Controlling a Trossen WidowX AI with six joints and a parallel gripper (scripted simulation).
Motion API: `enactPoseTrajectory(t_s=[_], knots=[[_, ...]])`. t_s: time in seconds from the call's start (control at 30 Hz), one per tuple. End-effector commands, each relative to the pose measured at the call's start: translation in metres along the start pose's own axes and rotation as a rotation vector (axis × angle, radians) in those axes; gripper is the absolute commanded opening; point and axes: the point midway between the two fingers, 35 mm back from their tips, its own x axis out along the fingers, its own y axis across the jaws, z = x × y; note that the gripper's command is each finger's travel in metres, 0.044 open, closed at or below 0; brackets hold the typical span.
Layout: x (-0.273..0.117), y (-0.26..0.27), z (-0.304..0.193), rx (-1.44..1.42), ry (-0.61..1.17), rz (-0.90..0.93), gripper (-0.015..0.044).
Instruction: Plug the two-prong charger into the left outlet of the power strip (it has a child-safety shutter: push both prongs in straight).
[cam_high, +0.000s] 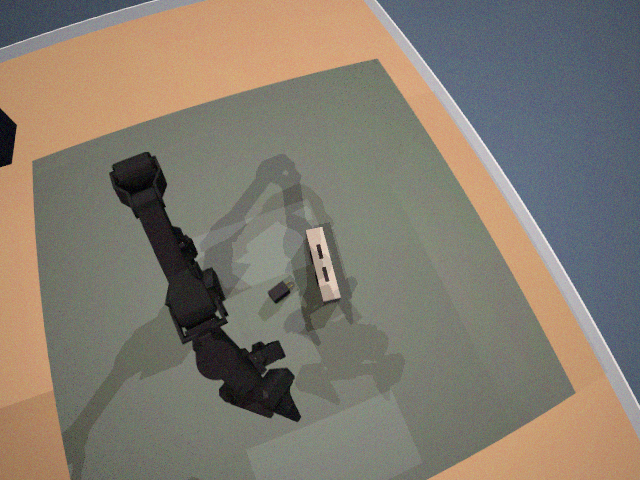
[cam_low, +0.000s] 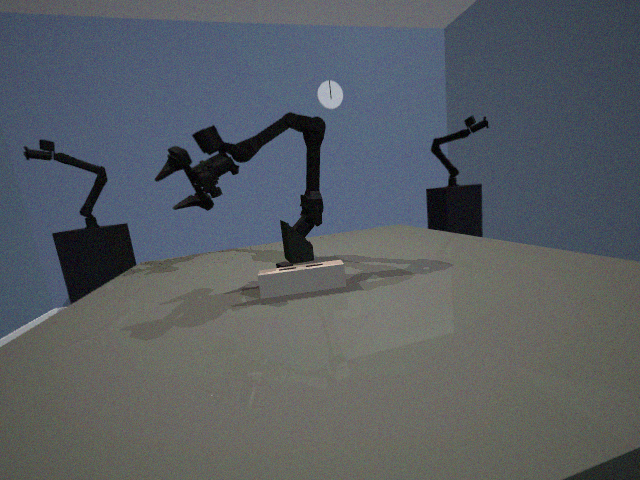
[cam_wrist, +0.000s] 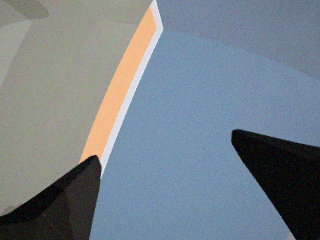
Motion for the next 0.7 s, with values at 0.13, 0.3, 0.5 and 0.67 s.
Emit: enactPoseTrajectory(t_s=[0.13,0.3,0.5,0.67], knots=[[0.001,0.013,0.051,0.058,-0.114,0.12,0.044],[-0.001,0.022,0.082,0.076,-0.173,0.196,0.044],[-0.008,0.037,0.116,0.104,-0.232,0.298,0.044],[-0.015,0.051,0.142,0.138,-0.268,0.395,0.044]])
